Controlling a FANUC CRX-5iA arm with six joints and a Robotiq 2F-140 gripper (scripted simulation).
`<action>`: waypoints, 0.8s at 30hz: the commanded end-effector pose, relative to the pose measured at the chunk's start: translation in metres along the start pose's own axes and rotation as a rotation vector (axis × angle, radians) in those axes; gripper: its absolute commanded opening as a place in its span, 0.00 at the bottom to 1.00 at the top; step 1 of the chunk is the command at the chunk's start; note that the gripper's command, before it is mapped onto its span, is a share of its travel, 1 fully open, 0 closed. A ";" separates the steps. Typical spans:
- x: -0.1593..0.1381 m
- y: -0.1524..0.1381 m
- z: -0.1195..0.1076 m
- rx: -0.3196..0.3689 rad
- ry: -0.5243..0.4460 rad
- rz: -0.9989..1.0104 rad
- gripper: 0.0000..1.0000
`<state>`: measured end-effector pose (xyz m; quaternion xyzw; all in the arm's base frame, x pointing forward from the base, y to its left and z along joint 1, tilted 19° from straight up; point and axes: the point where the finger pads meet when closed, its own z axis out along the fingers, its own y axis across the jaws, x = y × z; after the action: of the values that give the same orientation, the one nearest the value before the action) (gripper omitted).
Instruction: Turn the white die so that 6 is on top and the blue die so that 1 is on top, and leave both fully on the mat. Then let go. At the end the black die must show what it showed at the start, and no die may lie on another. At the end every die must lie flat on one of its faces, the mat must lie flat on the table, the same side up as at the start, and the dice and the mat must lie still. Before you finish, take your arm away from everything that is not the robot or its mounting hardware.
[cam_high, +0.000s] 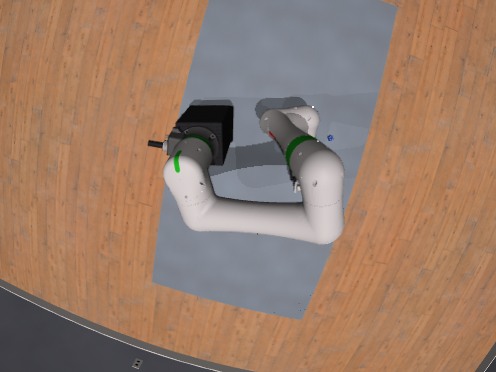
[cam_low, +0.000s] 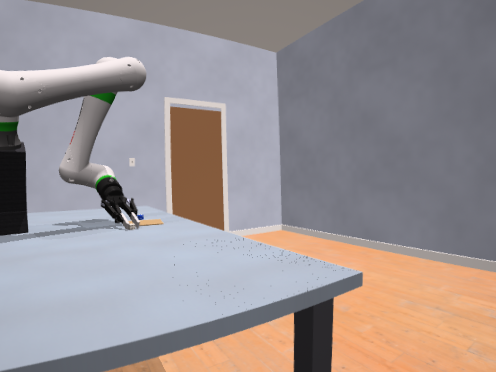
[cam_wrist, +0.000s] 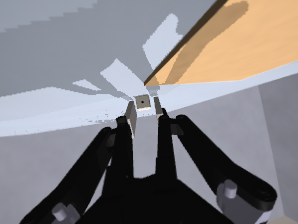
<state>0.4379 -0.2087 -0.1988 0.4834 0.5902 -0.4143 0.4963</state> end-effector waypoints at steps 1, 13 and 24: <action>0.000 0.000 0.000 0.000 0.000 0.000 0.21; 0.000 0.000 -0.013 0.000 0.000 0.000 0.21; 0.000 0.000 -0.048 0.000 0.000 0.000 0.21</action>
<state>0.4305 -0.1693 -0.1923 0.4833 0.5907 -0.4134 0.4965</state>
